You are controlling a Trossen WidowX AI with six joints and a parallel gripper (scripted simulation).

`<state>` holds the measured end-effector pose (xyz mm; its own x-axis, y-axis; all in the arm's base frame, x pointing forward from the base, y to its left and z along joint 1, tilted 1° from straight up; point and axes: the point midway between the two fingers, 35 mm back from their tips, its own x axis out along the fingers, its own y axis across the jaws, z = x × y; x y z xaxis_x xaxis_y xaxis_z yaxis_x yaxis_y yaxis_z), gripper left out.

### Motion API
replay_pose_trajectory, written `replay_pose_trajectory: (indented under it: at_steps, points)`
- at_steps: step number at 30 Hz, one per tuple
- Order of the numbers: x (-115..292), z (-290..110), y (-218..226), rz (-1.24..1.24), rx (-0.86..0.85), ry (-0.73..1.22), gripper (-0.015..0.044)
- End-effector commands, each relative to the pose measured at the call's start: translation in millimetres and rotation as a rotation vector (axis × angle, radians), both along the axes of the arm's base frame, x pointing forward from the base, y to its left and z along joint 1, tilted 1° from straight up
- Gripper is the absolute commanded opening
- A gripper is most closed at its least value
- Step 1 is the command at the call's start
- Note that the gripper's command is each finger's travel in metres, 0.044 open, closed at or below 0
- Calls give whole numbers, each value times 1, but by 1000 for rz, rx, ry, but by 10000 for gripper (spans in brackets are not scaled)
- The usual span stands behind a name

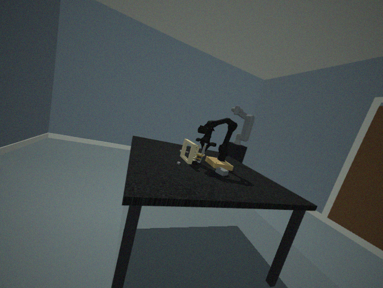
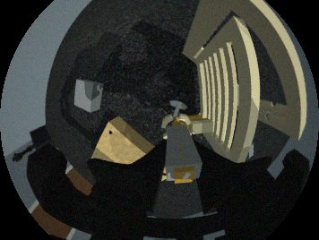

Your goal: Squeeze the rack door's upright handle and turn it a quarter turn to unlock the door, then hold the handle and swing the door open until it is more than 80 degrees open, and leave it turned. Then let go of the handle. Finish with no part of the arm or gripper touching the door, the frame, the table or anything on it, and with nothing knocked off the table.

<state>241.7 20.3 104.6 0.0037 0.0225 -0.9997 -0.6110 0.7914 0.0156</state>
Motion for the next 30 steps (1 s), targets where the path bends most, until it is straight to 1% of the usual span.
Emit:
replay_pose_trajectory:
  at_steps: [1,30]
  points:
    - [0,0,4,-70,-2,-7,24]
    - [-9,1,54,-459,5,3,24]
